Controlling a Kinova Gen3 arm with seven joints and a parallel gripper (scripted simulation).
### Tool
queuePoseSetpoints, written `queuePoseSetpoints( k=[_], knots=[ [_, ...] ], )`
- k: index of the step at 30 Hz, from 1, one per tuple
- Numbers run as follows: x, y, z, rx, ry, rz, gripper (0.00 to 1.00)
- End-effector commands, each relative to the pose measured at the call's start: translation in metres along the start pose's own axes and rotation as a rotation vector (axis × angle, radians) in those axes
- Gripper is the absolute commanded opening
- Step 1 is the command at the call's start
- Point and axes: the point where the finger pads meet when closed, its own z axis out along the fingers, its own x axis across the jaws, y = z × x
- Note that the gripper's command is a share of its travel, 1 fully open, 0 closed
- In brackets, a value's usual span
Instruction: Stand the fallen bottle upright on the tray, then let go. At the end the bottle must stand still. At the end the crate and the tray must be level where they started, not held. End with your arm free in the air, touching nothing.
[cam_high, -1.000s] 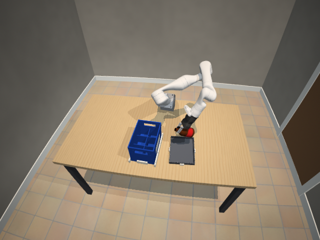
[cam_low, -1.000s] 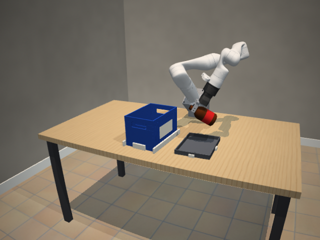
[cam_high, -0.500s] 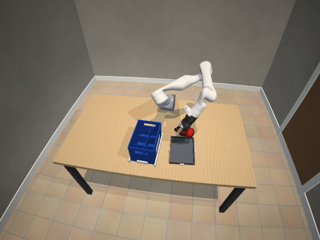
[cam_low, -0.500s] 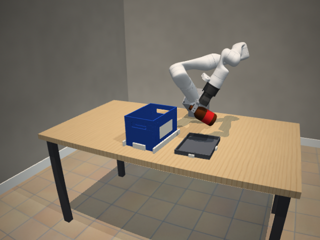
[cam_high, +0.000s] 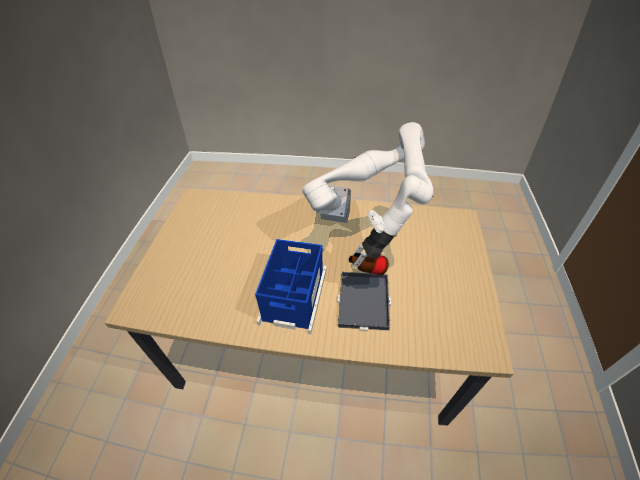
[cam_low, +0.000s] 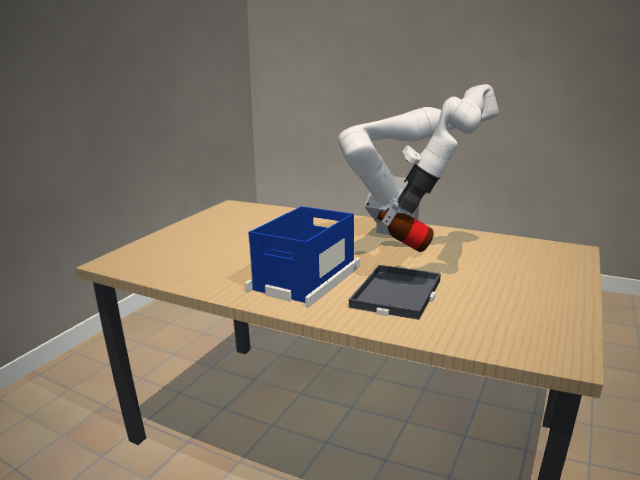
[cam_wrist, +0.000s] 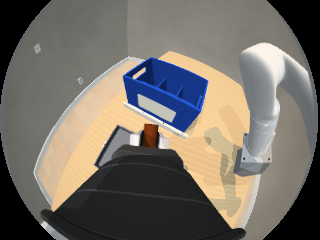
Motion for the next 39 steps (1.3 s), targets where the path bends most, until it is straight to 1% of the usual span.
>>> queuePoseSetpoints(
  k=[1,19,39],
  knots=[
    [0.0015,-0.0015,-0.0011,0.007,0.005,0.005,0.0],
    [0.0014,-0.0015,-0.0012,0.02,0.005,0.005,0.0],
    [0.0011,-0.0007,-0.0018,0.132,0.004,0.004,0.0]
  ],
)
